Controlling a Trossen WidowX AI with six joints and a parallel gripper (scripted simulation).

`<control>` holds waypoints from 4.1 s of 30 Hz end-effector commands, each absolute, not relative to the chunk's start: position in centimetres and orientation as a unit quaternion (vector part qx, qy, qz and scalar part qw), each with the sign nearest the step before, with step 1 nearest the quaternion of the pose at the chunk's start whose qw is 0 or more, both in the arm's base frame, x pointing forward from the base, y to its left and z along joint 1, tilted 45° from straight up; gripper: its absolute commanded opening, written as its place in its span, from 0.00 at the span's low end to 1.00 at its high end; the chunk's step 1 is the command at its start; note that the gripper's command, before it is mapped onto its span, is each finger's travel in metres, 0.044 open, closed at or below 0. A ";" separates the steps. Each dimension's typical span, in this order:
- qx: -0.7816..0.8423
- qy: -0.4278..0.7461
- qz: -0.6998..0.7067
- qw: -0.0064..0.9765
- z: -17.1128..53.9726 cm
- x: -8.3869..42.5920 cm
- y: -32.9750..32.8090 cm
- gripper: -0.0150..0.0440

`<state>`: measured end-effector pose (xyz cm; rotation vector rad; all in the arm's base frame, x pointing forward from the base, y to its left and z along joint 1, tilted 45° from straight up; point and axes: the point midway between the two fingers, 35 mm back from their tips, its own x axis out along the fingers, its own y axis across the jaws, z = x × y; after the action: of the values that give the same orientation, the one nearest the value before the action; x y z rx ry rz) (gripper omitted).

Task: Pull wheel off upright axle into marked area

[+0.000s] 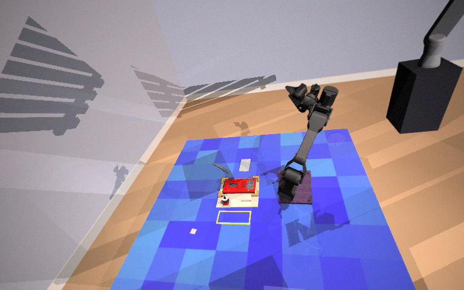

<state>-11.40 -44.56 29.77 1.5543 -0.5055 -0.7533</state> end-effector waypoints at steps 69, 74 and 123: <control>0.690 0.610 -0.274 0.278 7.9 35.5 -4.8 0.76; 0.690 0.610 -0.273 0.277 5.6 35.9 -2.5 0.76; 0.688 0.612 -0.273 0.280 6.2 35.9 -3.1 0.25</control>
<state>35.89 -2.67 5.92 1.8412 1.6465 -0.7312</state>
